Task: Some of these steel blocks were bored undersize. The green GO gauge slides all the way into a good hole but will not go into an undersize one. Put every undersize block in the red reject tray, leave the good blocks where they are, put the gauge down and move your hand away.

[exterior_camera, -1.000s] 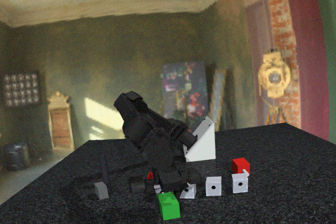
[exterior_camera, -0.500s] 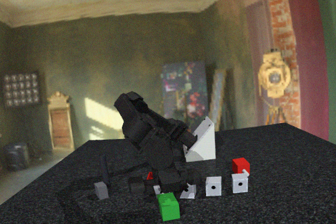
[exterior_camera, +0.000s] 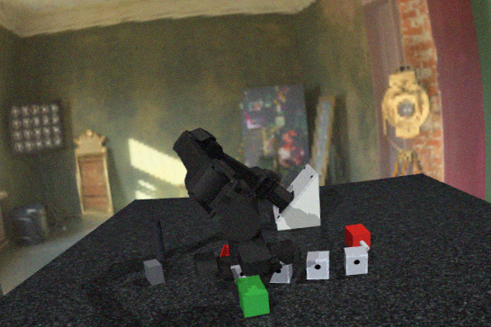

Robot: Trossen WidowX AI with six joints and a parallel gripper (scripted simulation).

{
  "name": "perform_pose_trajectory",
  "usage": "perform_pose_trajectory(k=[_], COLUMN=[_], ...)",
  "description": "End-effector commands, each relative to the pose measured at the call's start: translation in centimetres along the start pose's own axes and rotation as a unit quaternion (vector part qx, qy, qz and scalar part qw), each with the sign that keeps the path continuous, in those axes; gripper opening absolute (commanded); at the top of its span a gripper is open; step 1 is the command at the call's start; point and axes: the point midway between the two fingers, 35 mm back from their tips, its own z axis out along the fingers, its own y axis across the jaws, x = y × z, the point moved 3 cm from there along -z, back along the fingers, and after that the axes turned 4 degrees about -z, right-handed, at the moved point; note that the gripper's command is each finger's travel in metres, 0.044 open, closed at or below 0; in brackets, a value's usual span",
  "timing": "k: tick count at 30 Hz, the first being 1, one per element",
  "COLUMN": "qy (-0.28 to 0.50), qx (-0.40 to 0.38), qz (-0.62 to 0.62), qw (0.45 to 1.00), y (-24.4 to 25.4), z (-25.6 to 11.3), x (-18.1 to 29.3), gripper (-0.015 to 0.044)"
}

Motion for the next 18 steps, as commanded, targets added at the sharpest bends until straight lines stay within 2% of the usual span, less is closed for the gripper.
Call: perform_pose_trajectory(k=[1, 15, 18], qy=[-0.008, -0.008, -0.004], qx=[0.0, 0.0, 0.0], qz=[0.0, 0.0, 0.0], qw=[1.0, 1.0, 1.0], y=[0.0, 0.0, 0.0], z=[-0.5, -0.5, -2.2], x=[-0.5, -0.9, -0.7], gripper=[0.0, 0.0, 0.0])
